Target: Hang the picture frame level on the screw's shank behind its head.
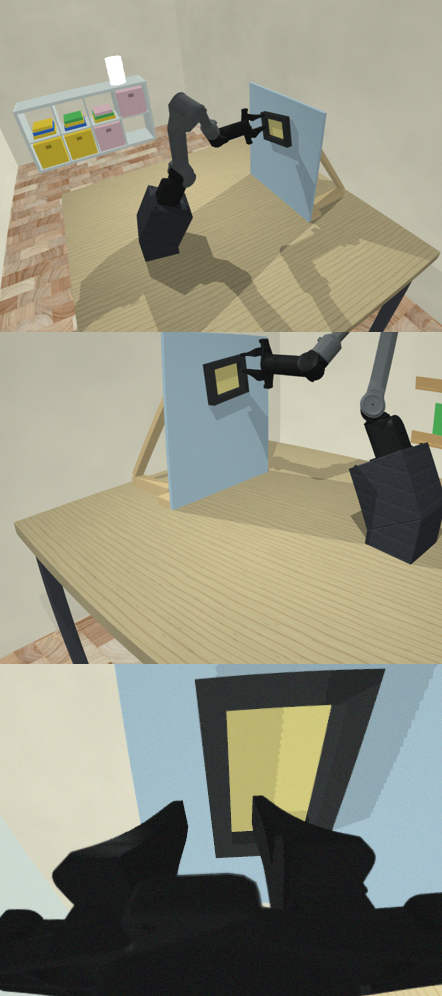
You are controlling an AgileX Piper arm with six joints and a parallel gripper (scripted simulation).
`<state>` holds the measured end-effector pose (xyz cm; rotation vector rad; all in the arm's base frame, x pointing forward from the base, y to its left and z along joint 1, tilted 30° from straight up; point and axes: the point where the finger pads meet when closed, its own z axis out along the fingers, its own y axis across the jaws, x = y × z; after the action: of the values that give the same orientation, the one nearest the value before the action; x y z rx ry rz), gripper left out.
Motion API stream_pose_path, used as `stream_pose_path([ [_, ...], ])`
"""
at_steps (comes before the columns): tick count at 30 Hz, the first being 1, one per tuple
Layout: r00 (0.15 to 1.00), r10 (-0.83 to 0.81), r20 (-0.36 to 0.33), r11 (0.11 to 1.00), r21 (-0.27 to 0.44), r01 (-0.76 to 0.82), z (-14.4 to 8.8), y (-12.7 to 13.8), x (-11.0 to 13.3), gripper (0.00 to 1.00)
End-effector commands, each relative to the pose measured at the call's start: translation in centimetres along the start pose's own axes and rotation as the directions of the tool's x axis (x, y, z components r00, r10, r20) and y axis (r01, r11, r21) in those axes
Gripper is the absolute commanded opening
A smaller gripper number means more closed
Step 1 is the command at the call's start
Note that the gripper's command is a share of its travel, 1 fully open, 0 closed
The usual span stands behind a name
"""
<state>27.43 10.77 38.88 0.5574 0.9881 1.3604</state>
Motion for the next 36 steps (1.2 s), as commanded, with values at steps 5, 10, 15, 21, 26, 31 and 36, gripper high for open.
stream_pose_path([
  [5,1.000,0.003,0.002,1.000,-0.002,-0.003,-0.05,0.08,-0.06,0.63],
  [10,1.000,0.003,0.002,1.000,-0.002,-0.003,-0.05,0.08,-0.06,0.63],
  [15,1.000,0.002,0.002,1.000,-0.002,-0.002,-0.08,0.13,0.00,0.63],
  [21,1.000,0.002,0.002,1.000,-0.002,-0.002,-0.12,0.17,0.07,0.63],
  [26,1.000,0.002,0.002,1.000,-0.002,-0.002,-0.12,0.17,0.07,0.63],
  [31,1.000,0.002,0.002,1.000,-0.002,-0.002,-0.04,0.17,0.08,0.63],
  [36,1.000,0.002,0.001,1.000,-0.002,-0.002,0.20,0.14,0.12,0.63],
])
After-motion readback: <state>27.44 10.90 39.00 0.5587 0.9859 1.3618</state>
